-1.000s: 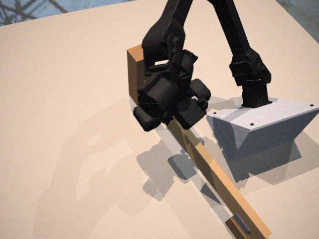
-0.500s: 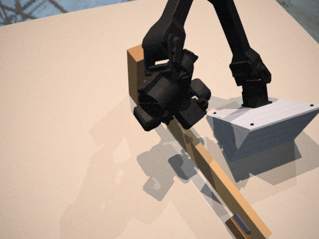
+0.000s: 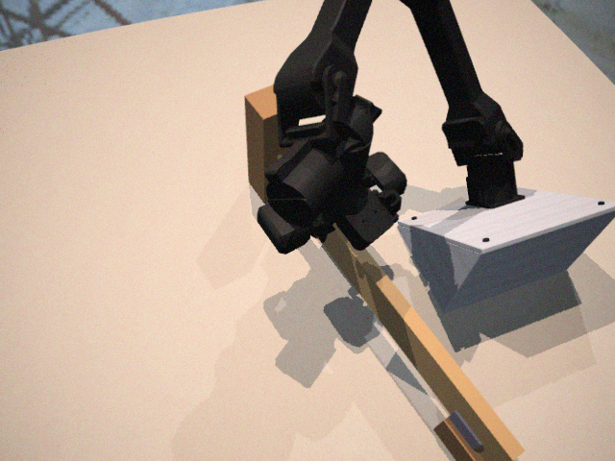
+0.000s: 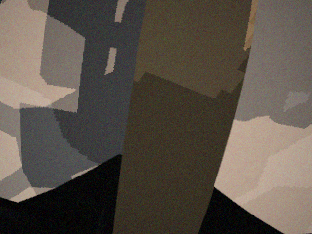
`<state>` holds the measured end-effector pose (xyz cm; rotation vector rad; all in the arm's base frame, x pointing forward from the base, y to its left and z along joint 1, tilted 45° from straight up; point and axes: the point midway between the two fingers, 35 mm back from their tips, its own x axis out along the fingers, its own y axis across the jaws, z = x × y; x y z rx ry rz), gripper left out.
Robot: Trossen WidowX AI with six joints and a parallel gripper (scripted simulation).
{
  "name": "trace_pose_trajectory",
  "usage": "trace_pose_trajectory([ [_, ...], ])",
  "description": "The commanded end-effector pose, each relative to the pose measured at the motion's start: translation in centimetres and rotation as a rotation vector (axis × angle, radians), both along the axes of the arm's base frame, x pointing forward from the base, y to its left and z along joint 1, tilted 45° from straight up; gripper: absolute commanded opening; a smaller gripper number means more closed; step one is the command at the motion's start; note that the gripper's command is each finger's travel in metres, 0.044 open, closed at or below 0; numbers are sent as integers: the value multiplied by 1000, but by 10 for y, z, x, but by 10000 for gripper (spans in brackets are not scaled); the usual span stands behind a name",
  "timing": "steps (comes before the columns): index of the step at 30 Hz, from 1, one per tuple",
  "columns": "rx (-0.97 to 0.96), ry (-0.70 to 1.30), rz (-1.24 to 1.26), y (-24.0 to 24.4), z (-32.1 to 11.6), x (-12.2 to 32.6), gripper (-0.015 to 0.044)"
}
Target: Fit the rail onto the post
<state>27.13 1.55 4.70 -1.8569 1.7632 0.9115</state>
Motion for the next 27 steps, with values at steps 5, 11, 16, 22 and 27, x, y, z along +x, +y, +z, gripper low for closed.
trace_pose_trajectory([
  [5, 5, 1, 2, 3, 2, 0, 0],
  [11, 5, 1, 2, 2, 2, 0, 0],
  [16, 5, 1, 2, 1, 2, 0, 0],
  [22, 5, 1, 2, 1, 1, 0, 0],
  [27, 5, 1, 2, 1, 0, 0, 0],
])
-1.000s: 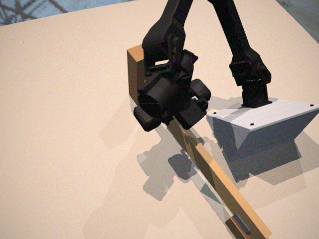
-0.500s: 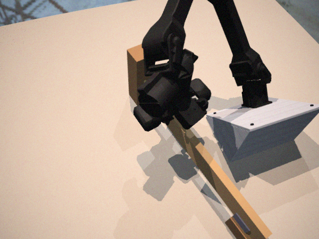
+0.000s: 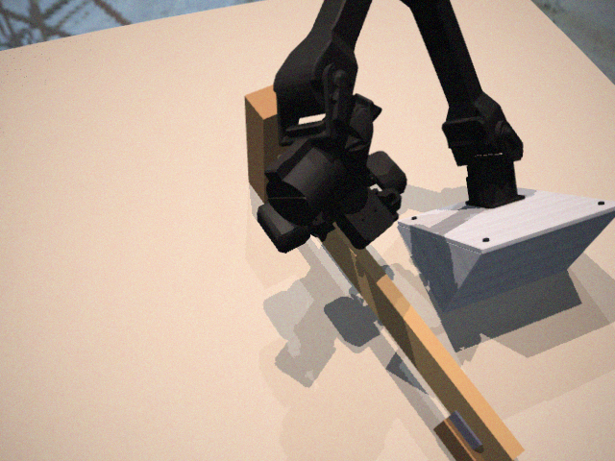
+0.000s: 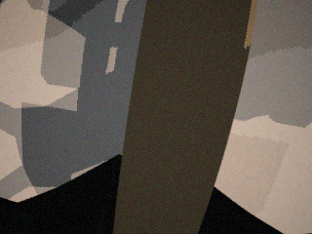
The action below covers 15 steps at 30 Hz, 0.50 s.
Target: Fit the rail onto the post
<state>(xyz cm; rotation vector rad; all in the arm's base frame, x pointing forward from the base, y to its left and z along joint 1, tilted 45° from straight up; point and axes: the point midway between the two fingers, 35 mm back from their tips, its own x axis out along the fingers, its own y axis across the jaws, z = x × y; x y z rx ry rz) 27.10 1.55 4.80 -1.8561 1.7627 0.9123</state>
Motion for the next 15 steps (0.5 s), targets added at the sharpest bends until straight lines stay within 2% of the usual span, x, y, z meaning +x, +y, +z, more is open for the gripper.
trace_pose_trajectory([
  [1, 4, 0, 2, 0, -2, 0, 0],
  [15, 4, 0, 2, 1, -4, 0, 0],
])
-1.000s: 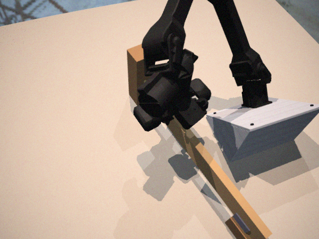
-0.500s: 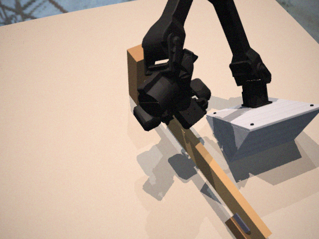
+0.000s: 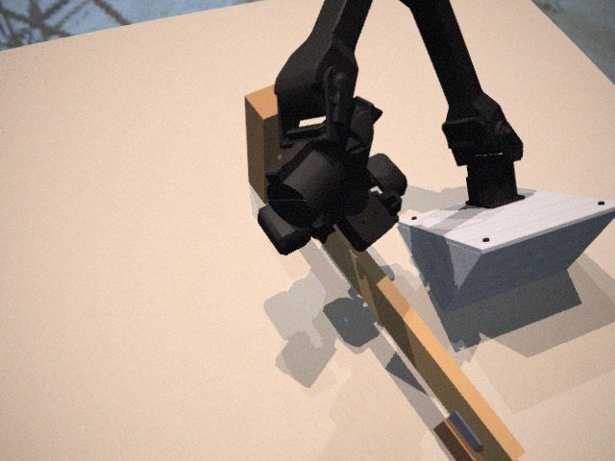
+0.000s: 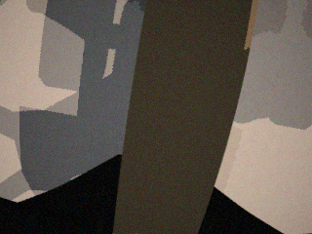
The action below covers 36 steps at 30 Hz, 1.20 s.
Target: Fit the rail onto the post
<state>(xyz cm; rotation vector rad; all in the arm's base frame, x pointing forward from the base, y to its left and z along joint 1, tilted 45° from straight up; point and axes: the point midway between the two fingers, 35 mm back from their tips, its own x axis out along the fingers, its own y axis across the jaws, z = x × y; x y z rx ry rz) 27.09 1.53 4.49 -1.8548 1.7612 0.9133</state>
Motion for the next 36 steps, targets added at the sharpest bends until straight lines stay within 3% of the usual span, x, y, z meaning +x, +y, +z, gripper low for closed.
trace_pose_trajectory([
  [1, 2, 1, 2, 1, 0, 0, 0],
  [36, 2, 1, 2, 1, 5, 1, 0],
])
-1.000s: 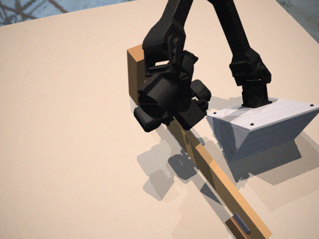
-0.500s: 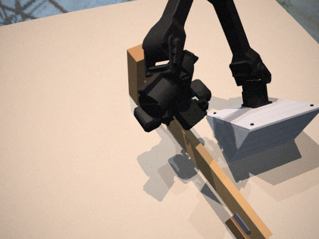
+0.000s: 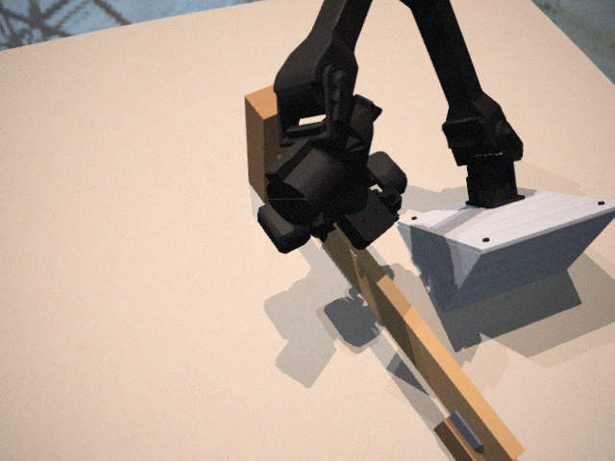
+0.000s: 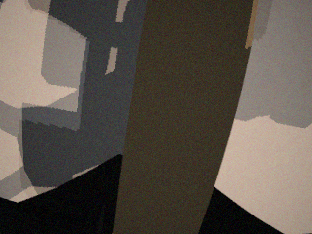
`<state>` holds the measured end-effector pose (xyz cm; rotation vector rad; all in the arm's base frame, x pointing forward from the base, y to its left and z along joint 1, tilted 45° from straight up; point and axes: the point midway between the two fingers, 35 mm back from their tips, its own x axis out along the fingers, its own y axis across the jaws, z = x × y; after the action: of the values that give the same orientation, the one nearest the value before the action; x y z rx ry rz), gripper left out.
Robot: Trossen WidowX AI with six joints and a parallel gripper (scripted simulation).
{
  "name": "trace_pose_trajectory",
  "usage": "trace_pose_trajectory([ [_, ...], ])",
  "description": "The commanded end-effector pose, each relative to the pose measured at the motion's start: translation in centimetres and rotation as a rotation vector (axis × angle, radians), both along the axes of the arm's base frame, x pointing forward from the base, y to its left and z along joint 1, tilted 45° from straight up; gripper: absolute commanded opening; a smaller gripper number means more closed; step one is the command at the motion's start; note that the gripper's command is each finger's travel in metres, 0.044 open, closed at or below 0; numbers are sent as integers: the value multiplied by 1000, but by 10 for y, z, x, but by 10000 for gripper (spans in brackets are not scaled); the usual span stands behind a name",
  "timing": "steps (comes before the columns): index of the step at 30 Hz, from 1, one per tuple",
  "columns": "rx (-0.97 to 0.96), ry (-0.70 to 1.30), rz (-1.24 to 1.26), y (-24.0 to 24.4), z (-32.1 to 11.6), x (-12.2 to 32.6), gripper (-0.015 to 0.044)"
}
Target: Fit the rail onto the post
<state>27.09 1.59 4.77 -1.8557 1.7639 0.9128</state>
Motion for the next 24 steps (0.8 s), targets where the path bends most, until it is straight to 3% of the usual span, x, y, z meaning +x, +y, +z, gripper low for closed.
trace_pose_trajectory([
  [1, 4, 0, 3, 0, 3, 1, 0],
  [24, 4, 0, 3, -6, 7, 3, 0],
])
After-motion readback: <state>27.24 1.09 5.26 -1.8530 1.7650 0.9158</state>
